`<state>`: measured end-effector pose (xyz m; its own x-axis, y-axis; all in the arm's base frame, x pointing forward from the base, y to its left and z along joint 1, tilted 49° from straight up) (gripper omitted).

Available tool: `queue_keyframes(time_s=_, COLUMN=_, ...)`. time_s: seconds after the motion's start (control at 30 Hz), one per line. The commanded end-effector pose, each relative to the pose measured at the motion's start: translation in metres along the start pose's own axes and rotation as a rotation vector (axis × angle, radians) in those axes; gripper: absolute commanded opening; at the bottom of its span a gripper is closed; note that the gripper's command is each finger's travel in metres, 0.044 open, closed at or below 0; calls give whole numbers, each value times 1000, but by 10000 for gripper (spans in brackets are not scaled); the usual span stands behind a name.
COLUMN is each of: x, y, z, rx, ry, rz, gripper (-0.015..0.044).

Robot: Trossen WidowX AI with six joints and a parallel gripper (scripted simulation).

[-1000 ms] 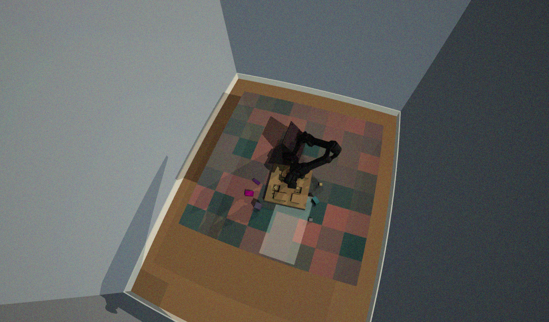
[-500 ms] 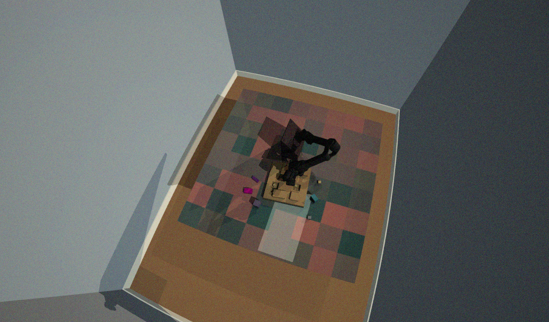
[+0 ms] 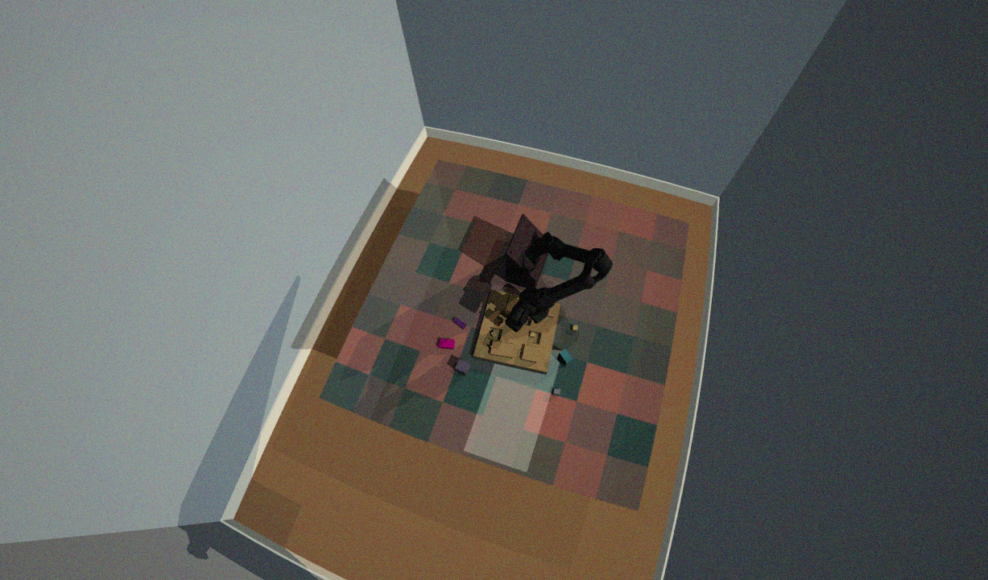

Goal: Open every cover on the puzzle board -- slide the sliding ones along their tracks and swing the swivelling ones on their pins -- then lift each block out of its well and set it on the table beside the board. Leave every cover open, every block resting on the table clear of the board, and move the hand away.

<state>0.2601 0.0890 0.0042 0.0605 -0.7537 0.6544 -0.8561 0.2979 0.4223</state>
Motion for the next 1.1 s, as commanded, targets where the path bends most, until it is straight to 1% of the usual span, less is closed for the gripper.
queue_keyframes(time_s=0.0, x=8, y=-2, z=-2, rx=-113, ry=-2, rz=9, gripper=144)
queue_keyframes(time_s=0.77, x=52, y=-1, z=-2, rx=-961, ry=-9, rz=11, gripper=144)
queue_keyframes(time_s=0.87, x=55, y=1, z=-3, rx=-1011, ry=-9, rz=10, gripper=144)
queue_keyframes(time_s=1.07, x=53, y=1, z=-3, rx=-1015, ry=-9, rz=11, gripper=144)
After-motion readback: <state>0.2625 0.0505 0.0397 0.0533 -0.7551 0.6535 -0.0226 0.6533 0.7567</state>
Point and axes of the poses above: the point midway between the two fingers, 35 mm back from their tips, its own x axis back along the fingers, its own y axis across the jaws, z = x × y, the point moved 3 cm from there along x, back along the fingers, and after that the axes turned 14 degrees about -x, right-handed, at the moved point
